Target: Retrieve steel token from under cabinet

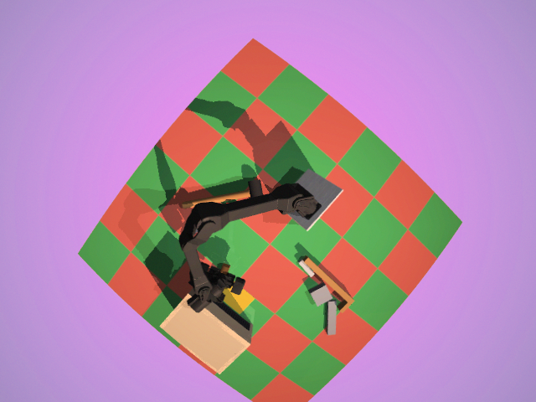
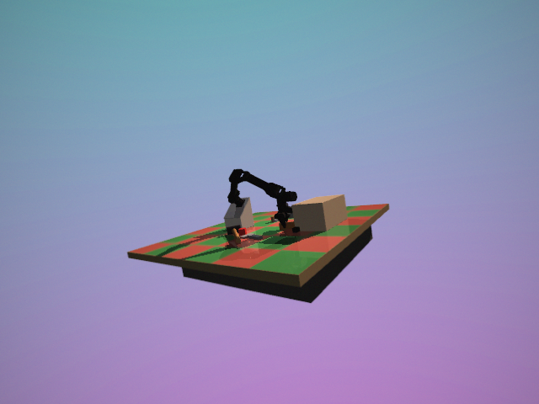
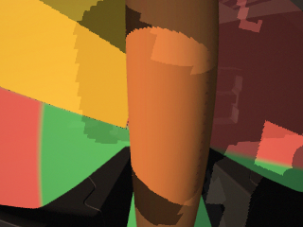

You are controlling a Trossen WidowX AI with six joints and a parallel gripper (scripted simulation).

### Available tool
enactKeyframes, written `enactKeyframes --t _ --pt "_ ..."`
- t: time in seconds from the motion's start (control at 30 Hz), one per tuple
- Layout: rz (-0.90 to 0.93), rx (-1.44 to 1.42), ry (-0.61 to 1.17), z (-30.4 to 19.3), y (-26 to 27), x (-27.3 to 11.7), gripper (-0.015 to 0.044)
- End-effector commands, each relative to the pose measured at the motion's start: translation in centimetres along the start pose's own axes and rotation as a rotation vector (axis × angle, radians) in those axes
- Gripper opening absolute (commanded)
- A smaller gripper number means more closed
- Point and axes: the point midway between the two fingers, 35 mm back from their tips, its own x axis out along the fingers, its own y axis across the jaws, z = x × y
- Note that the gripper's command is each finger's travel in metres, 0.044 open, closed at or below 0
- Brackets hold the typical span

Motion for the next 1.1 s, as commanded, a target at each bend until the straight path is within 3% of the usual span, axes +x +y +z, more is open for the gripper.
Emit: enactKeyframes --t 0.0,1.07 --pt "0.014 -0.001 -0.004 0.0 1.0 0.1 0.0" --pt "0.014 -0.002 -0.004 -1.0 1.8 0.1 0.0"
